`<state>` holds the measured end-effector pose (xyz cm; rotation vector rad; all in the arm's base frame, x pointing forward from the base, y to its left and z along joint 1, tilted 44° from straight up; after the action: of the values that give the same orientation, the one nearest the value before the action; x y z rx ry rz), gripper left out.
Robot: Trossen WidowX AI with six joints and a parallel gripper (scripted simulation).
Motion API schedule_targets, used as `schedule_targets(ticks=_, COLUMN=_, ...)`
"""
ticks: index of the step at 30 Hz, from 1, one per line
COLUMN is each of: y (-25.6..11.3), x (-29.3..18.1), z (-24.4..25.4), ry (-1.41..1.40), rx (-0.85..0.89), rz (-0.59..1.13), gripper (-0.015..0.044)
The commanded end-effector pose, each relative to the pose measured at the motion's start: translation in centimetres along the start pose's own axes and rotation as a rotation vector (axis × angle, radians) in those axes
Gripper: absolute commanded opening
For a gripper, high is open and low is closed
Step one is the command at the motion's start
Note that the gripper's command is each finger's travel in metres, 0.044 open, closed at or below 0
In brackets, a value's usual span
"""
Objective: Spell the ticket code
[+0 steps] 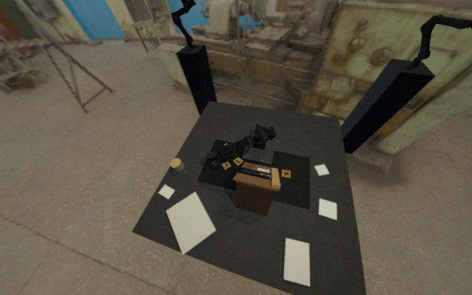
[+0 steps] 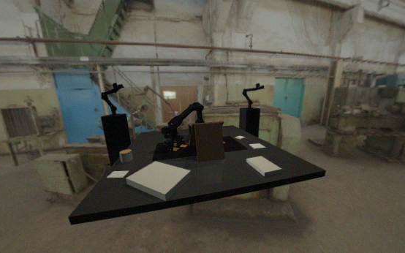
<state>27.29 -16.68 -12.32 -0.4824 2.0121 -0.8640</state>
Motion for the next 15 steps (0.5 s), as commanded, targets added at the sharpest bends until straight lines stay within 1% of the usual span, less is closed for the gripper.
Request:
schedule_targets(ticks=1, y=0.07, x=0.01, z=0.01, ry=0.004, rx=0.001, rz=0.004, gripper=0.034)
schedule_targets(ticks=3, y=0.07, x=0.01, z=0.01, ry=0.004, rx=0.001, rz=0.004, gripper=0.034)
schedule_targets(ticks=5, y=0.07, x=0.01, z=0.01, ry=0.004, rx=0.001, rz=0.004, gripper=0.0287)
schedule_targets(ticks=15, y=0.07, x=0.01, z=0.01, ry=0.004, rx=0.001, rz=0.004, gripper=0.0221)
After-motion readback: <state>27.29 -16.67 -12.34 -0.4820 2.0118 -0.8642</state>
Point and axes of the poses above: the point midway between the two fingers, 35 mm back from their tips, its own y axis out along the fingers, its own z axis across the jaws, x = y × z, the point moved 8 cm from there along -y, back along the fingers, and after that the axes turned 6 degrees about -y, right-handed, at the moved point
